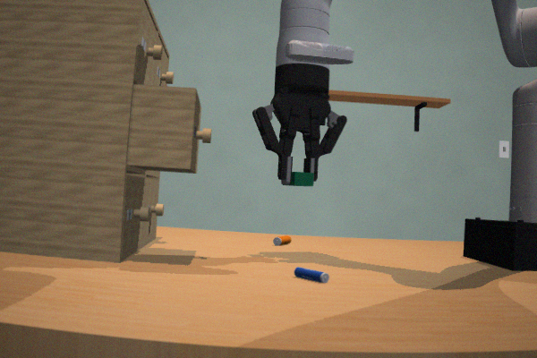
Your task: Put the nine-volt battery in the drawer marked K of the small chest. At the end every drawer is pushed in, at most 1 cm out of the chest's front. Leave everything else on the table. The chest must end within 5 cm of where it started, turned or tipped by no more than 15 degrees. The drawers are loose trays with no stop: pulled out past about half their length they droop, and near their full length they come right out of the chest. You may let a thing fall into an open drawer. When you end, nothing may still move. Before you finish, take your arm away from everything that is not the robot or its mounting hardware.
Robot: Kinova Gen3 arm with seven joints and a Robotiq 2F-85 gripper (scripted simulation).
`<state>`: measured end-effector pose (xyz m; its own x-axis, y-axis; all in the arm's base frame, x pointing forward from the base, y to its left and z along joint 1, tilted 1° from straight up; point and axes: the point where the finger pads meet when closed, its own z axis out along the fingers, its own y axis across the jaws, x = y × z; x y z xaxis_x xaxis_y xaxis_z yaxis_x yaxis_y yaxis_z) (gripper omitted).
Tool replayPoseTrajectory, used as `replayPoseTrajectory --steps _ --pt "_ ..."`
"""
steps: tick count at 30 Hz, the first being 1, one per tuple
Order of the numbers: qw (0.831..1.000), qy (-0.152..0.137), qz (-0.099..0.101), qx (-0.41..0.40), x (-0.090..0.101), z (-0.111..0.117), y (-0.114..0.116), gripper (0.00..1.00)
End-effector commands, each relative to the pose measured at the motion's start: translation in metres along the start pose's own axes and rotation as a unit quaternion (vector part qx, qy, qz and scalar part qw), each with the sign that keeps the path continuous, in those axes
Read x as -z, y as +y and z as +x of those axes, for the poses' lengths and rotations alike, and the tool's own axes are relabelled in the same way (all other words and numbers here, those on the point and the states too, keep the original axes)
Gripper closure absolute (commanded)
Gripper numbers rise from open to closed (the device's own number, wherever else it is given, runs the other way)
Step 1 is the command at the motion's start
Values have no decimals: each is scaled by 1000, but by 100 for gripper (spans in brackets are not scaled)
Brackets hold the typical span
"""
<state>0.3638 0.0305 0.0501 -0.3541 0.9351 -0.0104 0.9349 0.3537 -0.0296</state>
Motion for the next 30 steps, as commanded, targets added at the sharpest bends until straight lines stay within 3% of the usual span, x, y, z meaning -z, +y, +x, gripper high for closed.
replayPoseTrajectory --steps 1,13,30 --pt "1000 2 -3 24 2 2 3 77" --pt "991 1 -4 135 2 6 7 77" --pt "957 1 -4 290 2 12 13 77"
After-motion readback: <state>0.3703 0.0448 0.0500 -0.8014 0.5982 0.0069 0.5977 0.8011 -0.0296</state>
